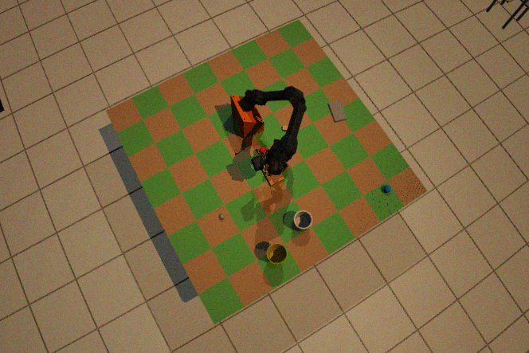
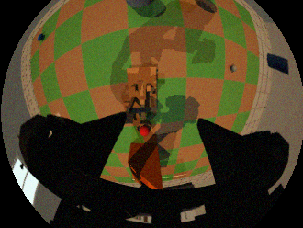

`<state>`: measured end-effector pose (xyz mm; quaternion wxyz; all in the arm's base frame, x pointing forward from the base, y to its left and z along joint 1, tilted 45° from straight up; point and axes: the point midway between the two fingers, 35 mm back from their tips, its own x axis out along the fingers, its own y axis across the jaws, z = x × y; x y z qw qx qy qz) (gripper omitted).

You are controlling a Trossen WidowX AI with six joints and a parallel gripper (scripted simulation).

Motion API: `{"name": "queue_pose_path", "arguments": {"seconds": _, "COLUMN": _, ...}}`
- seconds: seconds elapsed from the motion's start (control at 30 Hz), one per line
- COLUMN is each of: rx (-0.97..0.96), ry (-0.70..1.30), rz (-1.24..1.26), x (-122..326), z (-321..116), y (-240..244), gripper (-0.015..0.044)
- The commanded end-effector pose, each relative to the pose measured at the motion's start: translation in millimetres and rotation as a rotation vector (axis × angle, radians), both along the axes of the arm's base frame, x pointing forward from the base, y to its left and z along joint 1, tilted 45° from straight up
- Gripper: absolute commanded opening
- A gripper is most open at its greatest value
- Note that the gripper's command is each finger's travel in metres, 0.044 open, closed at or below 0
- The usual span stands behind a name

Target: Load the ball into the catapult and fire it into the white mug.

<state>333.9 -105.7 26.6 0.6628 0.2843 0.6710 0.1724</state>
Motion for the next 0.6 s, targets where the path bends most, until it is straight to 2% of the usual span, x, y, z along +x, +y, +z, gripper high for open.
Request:
{"name": "queue_pose_path", "arguments": {"seconds": 0.0, "rx": -0.037, "ry": -0.073, "rz": -0.097, "x": 43, "z": 7, "y": -17, "gripper": 0.0440}}
{"name": "queue_pose_path", "arguments": {"seconds": 0.27, "rx": -0.066, "ry": -0.245, "rz": -0.294, "x": 130, "z": 35, "y": -50, "gripper": 0.0440}}
{"name": "queue_pose_path", "arguments": {"seconds": 0.57, "rx": -0.012, "ry": -0.447, "rz": -0.474, "x": 211, "z": 88, "y": -74, "gripper": 0.0440}}
